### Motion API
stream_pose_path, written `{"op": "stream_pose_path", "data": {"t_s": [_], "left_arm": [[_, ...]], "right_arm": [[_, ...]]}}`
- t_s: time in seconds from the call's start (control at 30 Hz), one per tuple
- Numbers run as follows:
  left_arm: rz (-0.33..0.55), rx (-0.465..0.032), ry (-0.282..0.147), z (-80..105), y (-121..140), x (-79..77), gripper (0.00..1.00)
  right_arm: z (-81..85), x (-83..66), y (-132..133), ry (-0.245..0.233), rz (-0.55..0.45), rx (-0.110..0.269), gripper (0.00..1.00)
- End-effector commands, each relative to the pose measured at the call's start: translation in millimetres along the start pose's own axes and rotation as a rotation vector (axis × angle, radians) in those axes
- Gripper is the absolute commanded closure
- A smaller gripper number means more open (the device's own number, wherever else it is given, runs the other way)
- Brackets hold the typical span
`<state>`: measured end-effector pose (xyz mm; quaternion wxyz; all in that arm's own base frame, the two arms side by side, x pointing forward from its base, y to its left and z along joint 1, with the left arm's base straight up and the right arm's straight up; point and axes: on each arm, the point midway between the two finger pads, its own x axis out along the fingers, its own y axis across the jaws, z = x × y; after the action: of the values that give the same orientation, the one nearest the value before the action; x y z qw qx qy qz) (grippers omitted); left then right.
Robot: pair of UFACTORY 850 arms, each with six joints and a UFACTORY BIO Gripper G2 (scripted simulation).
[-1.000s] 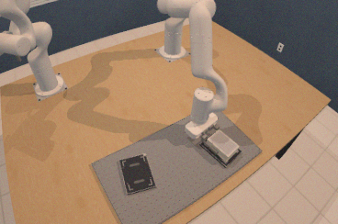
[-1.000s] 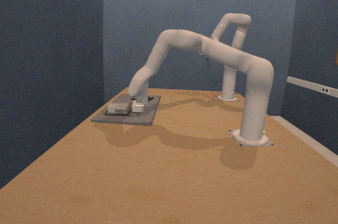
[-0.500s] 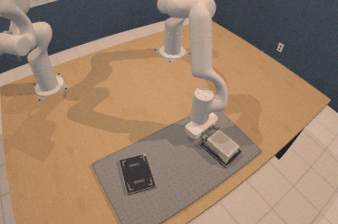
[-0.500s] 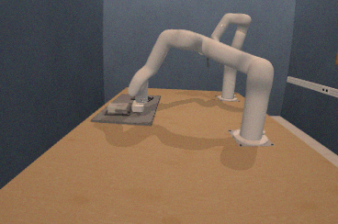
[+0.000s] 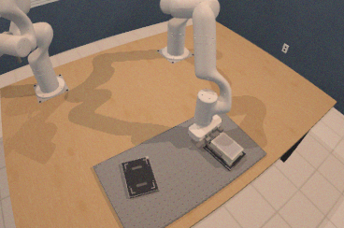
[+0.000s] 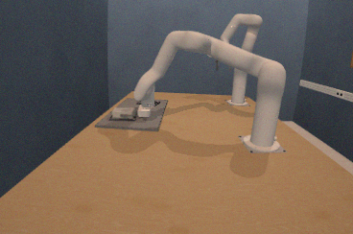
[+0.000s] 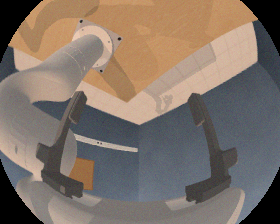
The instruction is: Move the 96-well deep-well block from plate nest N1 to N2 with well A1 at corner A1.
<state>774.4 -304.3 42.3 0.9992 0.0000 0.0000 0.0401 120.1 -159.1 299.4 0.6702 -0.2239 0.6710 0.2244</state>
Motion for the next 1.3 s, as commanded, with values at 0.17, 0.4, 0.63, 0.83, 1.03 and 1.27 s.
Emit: {"op": "stream_pose_path", "data": {"t_s": [0.17,0.4,0.63,0.83,1.03,1.27], "left_arm": [[0.0,-0.001,-0.002,2.1,-0.5,0.8,1.0],[0.0,-0.001,-0.002,5.4,-0.5,0.8,1.0],[0.0,-0.001,-0.002,10.1,-0.5,0.8,1.0],[0.0,-0.001,-0.002,14.1,-0.5,0.8,1.0],[0.0,-0.001,-0.002,16.8,-0.5,0.8,1.0],[0.0,-0.001,-0.002,21.4,-0.5,0.8,1.0]], "right_arm": [[0.3,-0.4,-0.4,0.0,-0.001,0.0,0.0],[0.3,-0.4,-0.4,0.0,-0.001,0.0,0.0],[0.3,-0.4,-0.4,0.0,-0.001,0.0,0.0],[0.3,-0.4,-0.4,0.0,-0.001,0.0,0.0],[0.3,-0.4,-0.4,0.0,-0.001,0.0,0.0],[0.3,-0.4,-0.4,0.0,-0.001,0.0,0.0]]}}
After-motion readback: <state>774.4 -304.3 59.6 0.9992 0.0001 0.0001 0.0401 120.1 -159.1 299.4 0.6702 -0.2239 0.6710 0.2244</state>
